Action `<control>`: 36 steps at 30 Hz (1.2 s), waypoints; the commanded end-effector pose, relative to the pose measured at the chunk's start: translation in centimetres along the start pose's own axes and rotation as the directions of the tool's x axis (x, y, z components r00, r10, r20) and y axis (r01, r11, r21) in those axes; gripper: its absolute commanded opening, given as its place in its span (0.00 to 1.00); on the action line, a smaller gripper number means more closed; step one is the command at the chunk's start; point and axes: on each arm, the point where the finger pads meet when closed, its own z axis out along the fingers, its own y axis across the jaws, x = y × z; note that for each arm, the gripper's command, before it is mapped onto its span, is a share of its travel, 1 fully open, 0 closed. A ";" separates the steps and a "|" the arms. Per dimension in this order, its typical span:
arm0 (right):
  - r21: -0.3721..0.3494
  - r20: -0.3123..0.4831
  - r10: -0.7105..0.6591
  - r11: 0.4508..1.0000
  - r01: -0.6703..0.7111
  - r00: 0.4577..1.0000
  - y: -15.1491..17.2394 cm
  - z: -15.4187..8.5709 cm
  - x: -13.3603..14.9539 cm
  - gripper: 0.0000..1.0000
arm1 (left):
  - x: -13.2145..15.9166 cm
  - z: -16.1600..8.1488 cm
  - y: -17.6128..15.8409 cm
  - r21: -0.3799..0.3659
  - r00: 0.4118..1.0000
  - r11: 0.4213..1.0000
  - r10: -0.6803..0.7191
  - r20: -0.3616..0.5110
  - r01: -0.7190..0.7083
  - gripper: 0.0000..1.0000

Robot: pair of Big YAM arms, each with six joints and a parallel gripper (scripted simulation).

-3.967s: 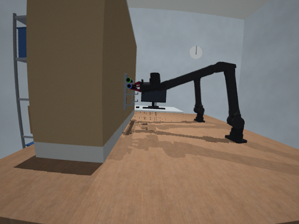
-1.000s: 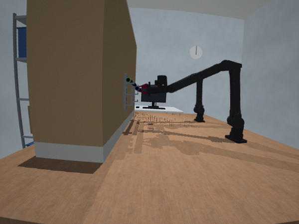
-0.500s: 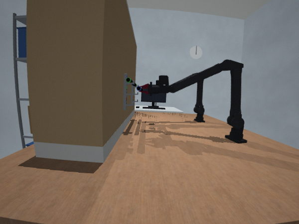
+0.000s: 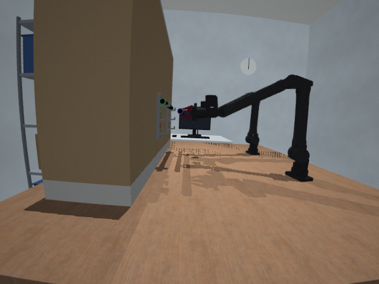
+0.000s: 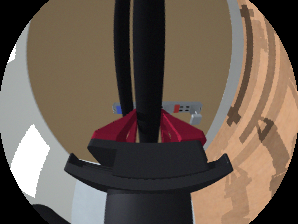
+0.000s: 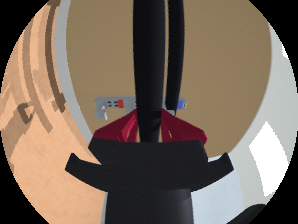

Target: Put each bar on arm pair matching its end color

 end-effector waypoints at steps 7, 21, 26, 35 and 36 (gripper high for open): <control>0.081 -0.012 0.030 0.996 -0.029 0.999 -3.9 -2.3 0.5 0.00 | 0.7 -2.0 3.8 -0.079 1.000 0.997 -0.027 -0.014 0.026 0.00; 0.081 -0.012 0.030 0.996 -0.029 0.999 -3.7 -4.3 0.5 0.00 | 0.7 -3.9 3.6 -0.079 1.000 0.997 -0.027 -0.014 0.026 0.00; 0.081 -0.012 0.030 0.996 -0.029 0.999 -3.7 -5.1 0.5 0.00 | 0.7 -4.8 3.6 -0.079 1.000 0.997 -0.027 -0.014 0.026 0.00; 0.081 -0.012 0.030 0.996 -0.029 0.999 -3.5 -6.3 0.5 0.00 | 0.7 -5.9 3.4 -0.079 1.000 0.997 -0.027 -0.014 0.026 0.00; 0.081 -0.012 0.030 0.996 -0.029 0.999 -3.5 -6.5 0.5 0.00 | 0.7 -6.1 3.4 -0.079 1.000 0.997 -0.027 -0.014 0.026 0.00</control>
